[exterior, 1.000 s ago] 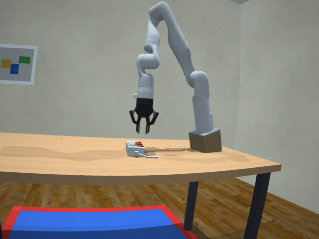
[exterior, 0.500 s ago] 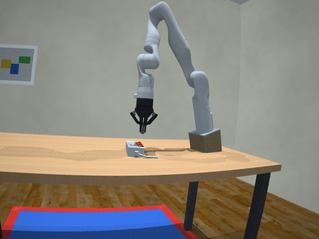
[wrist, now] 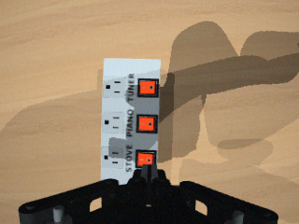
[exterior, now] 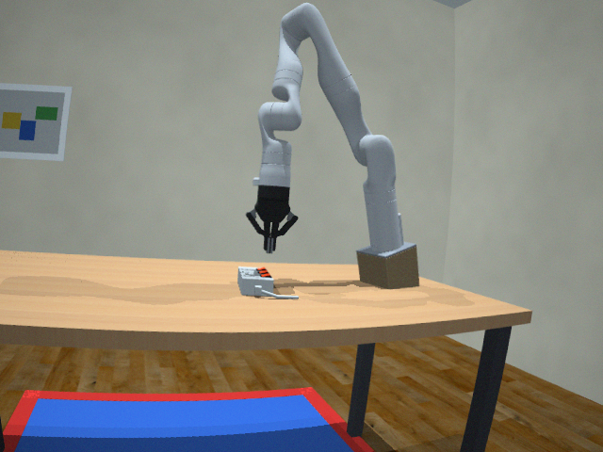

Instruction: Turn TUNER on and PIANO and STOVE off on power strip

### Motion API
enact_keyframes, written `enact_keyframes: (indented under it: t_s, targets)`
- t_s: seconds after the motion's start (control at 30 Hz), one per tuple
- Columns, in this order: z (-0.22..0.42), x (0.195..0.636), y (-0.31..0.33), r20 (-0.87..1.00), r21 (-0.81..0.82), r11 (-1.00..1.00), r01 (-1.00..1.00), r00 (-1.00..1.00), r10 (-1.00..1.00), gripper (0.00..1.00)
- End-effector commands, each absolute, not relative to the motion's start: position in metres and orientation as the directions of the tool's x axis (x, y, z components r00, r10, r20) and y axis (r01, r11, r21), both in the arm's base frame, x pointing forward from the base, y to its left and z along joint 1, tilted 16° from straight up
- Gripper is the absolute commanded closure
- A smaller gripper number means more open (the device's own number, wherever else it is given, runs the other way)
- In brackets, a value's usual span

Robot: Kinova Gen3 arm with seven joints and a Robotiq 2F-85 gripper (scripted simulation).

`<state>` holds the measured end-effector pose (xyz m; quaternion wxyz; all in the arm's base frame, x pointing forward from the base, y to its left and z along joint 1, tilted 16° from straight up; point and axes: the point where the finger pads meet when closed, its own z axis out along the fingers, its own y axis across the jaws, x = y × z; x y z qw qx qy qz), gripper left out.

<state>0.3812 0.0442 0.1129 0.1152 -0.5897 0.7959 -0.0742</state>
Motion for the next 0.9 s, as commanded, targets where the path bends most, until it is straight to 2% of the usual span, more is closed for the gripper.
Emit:
enact_keyframes:
  t_s: [0.0,0.87]
  targets:
    - [0.111,0.380,0.046,-0.100,-0.252,0.297,-0.921,-0.281,-0.955,1.00]
    - [0.086,0.387,0.047,-0.101,-0.253,0.296,-0.921,-0.280,-0.955,1.00]
